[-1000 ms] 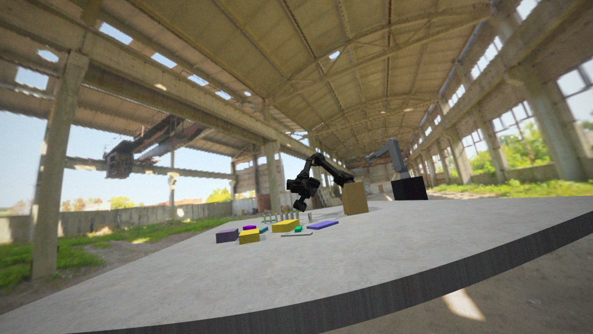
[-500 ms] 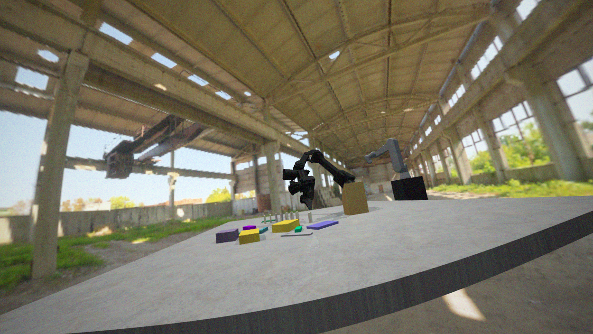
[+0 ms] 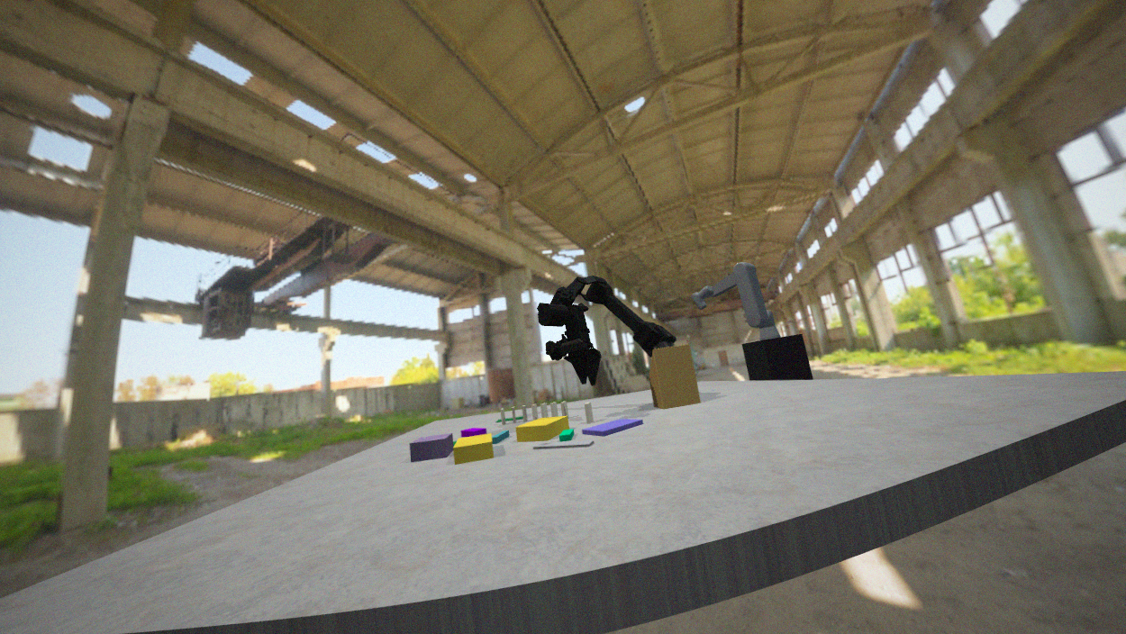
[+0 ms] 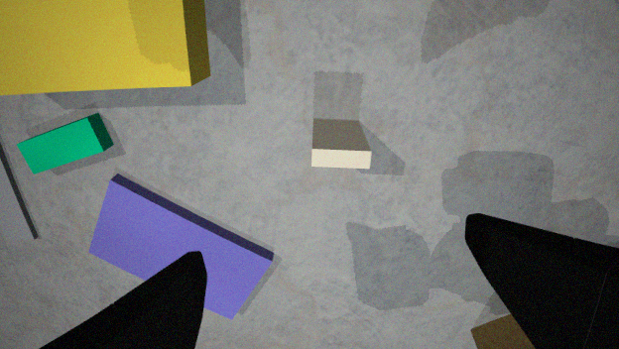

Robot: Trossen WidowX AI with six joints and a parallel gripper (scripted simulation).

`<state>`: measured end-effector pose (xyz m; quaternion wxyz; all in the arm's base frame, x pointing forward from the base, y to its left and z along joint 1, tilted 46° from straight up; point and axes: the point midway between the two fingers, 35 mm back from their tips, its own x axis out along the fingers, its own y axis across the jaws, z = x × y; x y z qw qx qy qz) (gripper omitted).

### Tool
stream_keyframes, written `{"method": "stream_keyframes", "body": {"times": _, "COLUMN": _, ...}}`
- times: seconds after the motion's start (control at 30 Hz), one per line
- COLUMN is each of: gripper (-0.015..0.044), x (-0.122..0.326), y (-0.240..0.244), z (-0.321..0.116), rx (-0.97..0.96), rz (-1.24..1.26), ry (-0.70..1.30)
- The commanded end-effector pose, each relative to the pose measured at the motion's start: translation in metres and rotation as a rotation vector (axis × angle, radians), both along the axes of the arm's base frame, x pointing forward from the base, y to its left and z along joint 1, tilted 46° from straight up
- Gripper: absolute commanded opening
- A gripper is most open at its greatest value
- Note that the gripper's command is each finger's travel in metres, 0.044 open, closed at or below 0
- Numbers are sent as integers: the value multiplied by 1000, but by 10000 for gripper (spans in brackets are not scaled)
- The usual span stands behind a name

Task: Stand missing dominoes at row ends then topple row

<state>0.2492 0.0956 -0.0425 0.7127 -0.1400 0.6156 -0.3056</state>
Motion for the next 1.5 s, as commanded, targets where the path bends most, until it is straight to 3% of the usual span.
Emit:
{"method": "stream_keyframes", "body": {"times": 0.0, "gripper": 440, "x": 7, "y": 5, "z": 9, "rx": -117, "rz": -66, "ry": -148}}
{"method": "stream_keyframes", "body": {"times": 0.3, "gripper": 440, "x": 7, "y": 4, "z": 8, "rx": -116, "rz": -66, "ry": -148}}
{"method": "stream_keyframes", "body": {"times": 0.57, "gripper": 440, "x": 15, "y": -40, "z": -35, "rx": -119, "rz": -66, "ry": -149}}
{"method": "stream_keyframes", "body": {"times": 1.2, "gripper": 440, "x": 16, "y": -52, "z": -47, "rx": -120, "rz": -66, "ry": -149}}
{"method": "stream_keyframes", "body": {"times": 1.47, "gripper": 230, "x": 16, "y": -52, "z": -47, "rx": -120, "rz": -66, "ry": -149}}
